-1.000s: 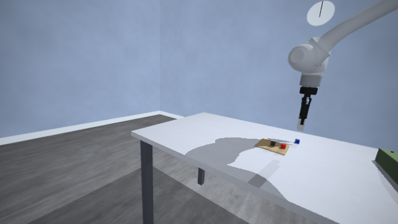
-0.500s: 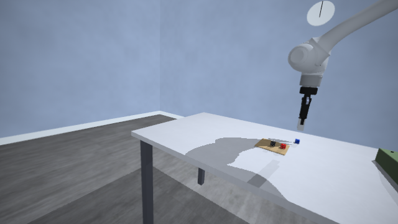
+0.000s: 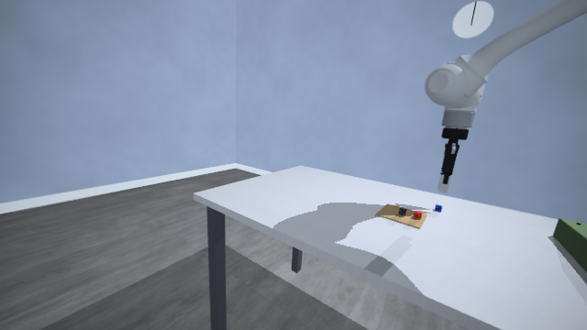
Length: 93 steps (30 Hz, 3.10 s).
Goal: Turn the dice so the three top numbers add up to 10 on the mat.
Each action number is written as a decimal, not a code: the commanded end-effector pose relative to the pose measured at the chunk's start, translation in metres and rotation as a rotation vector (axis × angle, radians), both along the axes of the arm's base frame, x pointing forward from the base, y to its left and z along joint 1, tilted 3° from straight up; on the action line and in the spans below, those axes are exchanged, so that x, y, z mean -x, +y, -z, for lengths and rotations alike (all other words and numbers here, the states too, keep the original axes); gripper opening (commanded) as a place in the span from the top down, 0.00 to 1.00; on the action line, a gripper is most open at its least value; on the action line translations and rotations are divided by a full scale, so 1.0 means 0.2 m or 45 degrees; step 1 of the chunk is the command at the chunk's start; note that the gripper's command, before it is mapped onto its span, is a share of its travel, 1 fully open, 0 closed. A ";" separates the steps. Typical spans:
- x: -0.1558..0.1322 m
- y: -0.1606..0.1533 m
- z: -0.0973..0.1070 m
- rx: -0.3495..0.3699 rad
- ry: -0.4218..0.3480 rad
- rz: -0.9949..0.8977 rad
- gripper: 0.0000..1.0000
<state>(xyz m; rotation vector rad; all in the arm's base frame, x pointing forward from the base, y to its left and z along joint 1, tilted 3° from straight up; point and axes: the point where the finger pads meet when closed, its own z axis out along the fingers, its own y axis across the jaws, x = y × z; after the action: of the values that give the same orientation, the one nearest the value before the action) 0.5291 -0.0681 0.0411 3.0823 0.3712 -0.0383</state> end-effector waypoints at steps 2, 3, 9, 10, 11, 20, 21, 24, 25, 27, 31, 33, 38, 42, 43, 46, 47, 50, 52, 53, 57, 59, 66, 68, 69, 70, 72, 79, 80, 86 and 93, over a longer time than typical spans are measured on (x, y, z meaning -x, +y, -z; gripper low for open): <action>0.00 0.00 0.01 0.000 0.000 0.000 0.79; 0.00 0.00 0.01 0.000 0.000 0.000 0.79; 0.00 0.00 0.04 0.000 0.000 0.000 0.79; 0.00 0.00 0.04 0.000 0.000 0.000 0.79; 0.00 0.00 0.04 0.000 0.000 0.000 0.79; 0.00 0.00 0.10 0.000 0.000 0.000 0.79; 0.00 0.00 0.11 0.000 0.000 0.000 0.79; 0.00 0.00 0.13 0.000 0.000 0.000 0.79; 0.00 0.00 0.14 0.000 0.000 0.000 0.79; 0.00 0.00 0.15 0.000 0.000 0.000 0.79; 0.00 0.00 0.17 0.000 0.000 0.000 0.79; 0.00 -0.01 0.19 0.000 0.000 0.000 0.79; 0.00 -0.01 0.22 0.000 0.000 0.000 0.79; 0.00 -0.01 0.24 0.000 0.000 0.000 0.79; 0.00 -0.01 0.24 0.000 0.000 0.000 0.79; 0.00 -0.01 0.24 0.000 0.000 0.000 0.79; 0.00 -0.01 0.25 0.000 0.000 0.000 0.79; 0.00 -0.01 0.25 0.000 0.000 0.000 0.79; 0.00 -0.01 0.26 0.000 0.000 0.000 0.79; 0.00 -0.01 0.26 0.000 0.000 0.000 0.79; 0.00 -0.01 0.26 0.000 0.000 0.000 0.79; 0.00 -0.01 0.26 0.000 0.000 0.000 0.79; 0.00 -0.01 0.26 0.000 0.000 0.000 0.79; 0.00 -0.01 0.26 0.000 0.000 0.000 0.79; 0.00 -0.01 0.26 0.000 0.000 0.000 0.79; 0.00 -0.01 0.26 0.000 0.000 0.000 0.79; 0.00 -0.01 0.26 0.000 0.000 0.000 0.79; 0.00 -0.01 0.26 0.000 0.000 0.000 0.79; 0.00 -0.01 0.26 0.000 0.000 0.000 0.79; 0.00 -0.01 0.26 0.000 0.000 0.000 0.79; 0.00 -0.01 0.26 0.000 0.000 0.000 0.79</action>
<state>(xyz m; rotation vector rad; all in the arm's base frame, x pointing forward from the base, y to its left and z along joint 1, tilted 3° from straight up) 0.5281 -0.0696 -0.0105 3.0819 0.3705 -0.0386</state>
